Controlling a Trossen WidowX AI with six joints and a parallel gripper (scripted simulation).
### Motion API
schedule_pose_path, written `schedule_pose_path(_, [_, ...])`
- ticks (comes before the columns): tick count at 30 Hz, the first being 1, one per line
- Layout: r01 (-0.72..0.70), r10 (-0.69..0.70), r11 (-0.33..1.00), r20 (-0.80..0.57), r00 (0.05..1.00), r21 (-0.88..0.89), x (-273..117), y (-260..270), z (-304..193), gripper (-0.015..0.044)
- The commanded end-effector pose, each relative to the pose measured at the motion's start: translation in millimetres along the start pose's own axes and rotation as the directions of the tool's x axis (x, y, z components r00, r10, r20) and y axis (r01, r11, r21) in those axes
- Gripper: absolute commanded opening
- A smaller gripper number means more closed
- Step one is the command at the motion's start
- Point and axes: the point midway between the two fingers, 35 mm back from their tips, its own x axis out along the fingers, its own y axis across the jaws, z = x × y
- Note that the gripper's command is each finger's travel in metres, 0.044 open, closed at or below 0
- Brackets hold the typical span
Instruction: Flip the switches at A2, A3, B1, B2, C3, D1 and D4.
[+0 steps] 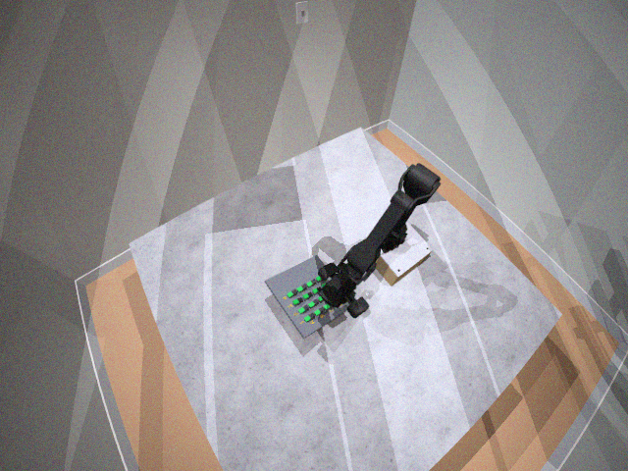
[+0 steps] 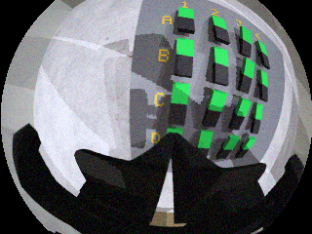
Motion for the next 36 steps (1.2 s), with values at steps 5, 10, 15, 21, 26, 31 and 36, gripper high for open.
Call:
schedule_pose_path(5, [0.004, -0.004, 1.0, -0.001, 1.0, 0.006, 1, -1, 0, 0.0])
schedule_pose_path(10, [0.001, -0.001, 1.0, 0.004, 1.0, 0.001, -14, 0, 1, 0.0])
schedule_pose_path(15, [0.004, -0.004, 1.0, 0.024, 1.0, 0.005, -62, 0, -2, 0.0])
schedule_pose_path(21, [0.007, -0.007, 1.0, 0.025, 1.0, 0.002, -63, -7, -1, 0.0])
schedule_pose_path(26, [0.028, -0.027, 0.999, 0.026, 0.999, -0.021, -63, -55, 3, 0.0])
schedule_pose_path(31, [0.014, -0.014, 1.0, 0.024, 1.0, 0.002, -64, -98, -3, 0.0])
schedule_pose_path(36, [0.014, -0.014, 1.0, 0.01, 1.0, 0.005, -47, -100, -2, 0.0])
